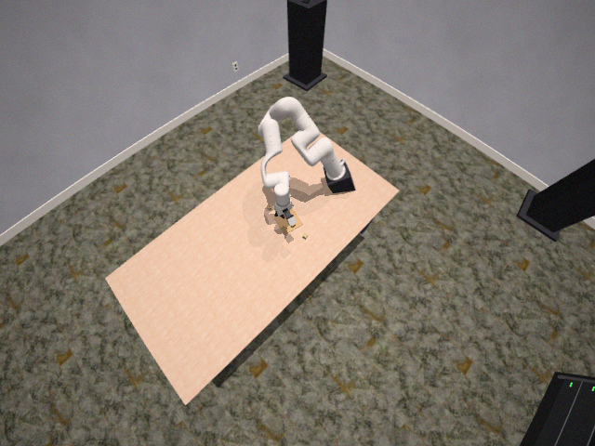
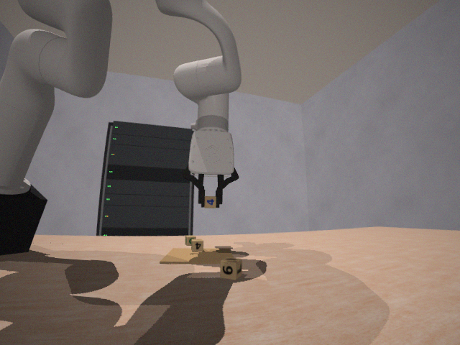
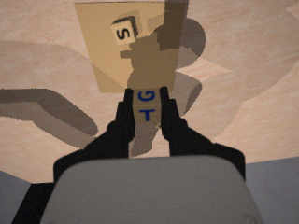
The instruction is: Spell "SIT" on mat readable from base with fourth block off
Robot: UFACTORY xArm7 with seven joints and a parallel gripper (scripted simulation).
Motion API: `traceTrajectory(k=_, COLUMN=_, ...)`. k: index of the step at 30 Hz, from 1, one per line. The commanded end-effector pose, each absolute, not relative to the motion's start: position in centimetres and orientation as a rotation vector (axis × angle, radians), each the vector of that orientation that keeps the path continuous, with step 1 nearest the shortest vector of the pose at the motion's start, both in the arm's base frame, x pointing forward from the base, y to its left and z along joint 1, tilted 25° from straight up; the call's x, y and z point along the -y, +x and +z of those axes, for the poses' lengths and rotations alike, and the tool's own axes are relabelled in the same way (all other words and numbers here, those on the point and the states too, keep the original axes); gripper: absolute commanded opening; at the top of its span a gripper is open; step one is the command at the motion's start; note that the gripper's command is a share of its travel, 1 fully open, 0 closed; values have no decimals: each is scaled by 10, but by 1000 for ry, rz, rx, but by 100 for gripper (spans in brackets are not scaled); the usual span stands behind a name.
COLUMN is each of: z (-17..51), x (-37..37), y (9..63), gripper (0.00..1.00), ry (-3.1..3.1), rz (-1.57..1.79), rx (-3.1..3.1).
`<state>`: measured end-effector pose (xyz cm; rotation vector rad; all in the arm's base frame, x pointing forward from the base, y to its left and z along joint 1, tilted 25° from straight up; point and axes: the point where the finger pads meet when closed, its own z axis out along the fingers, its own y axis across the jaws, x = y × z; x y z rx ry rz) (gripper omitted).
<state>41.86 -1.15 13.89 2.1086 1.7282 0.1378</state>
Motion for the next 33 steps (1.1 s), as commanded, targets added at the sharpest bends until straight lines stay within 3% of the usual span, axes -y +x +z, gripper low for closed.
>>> traceTrajectory(k=1, z=140, x=14, y=417, gripper=21, ry=2221, rz=185, rx=-1577)
traceTrajectory(k=33, z=142, x=35, y=406, gripper=21, ry=2711, rz=395, rx=-634)
